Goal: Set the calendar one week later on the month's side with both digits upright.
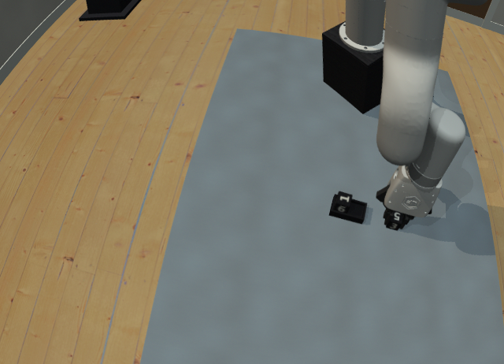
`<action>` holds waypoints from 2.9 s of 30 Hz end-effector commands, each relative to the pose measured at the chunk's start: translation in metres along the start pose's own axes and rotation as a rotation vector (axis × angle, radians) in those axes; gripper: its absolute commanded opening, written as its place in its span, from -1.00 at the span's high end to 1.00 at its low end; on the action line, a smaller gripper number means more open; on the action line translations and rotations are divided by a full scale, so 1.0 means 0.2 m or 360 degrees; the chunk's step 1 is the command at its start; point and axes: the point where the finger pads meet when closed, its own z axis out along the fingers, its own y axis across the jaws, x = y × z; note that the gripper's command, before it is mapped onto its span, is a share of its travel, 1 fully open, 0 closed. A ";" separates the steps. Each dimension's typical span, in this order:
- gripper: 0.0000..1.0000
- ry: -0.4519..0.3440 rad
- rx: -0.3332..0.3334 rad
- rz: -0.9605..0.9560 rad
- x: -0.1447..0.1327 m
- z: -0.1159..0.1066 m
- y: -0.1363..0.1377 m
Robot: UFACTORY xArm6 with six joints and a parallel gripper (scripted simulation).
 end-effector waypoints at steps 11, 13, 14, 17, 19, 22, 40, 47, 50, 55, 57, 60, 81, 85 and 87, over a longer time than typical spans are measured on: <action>0.47 -0.0004 -0.0002 0.0000 -0.01 0.00 0.00; 0.47 -0.0004 -0.0002 0.0000 -0.01 0.00 0.00; 0.47 -0.0004 -0.0002 0.0000 -0.01 0.00 0.00; 0.47 -0.0004 -0.0002 0.0000 -0.01 0.00 0.00; 0.47 -0.0004 -0.0002 0.0000 -0.01 0.00 0.00; 0.47 -0.0004 -0.0002 0.0000 -0.01 0.00 0.00; 0.47 -0.0004 -0.0002 0.0000 -0.01 0.00 0.00; 0.47 -0.0004 -0.0002 0.0000 -0.01 0.00 0.00; 0.47 -0.0004 -0.0002 0.0000 -0.01 0.00 0.00; 0.47 -0.0004 -0.0002 0.0000 -0.01 0.00 0.00; 0.47 -0.0004 -0.0002 0.0000 -0.01 0.00 0.00; 0.47 -0.0004 -0.0002 0.0000 -0.01 0.00 0.00; 0.05 -0.0004 -0.0002 0.0000 -0.01 0.00 0.00; 0.05 -0.0004 -0.0002 0.0000 -0.01 0.00 0.00; 0.05 -0.0004 -0.0002 0.0000 -0.01 0.00 0.00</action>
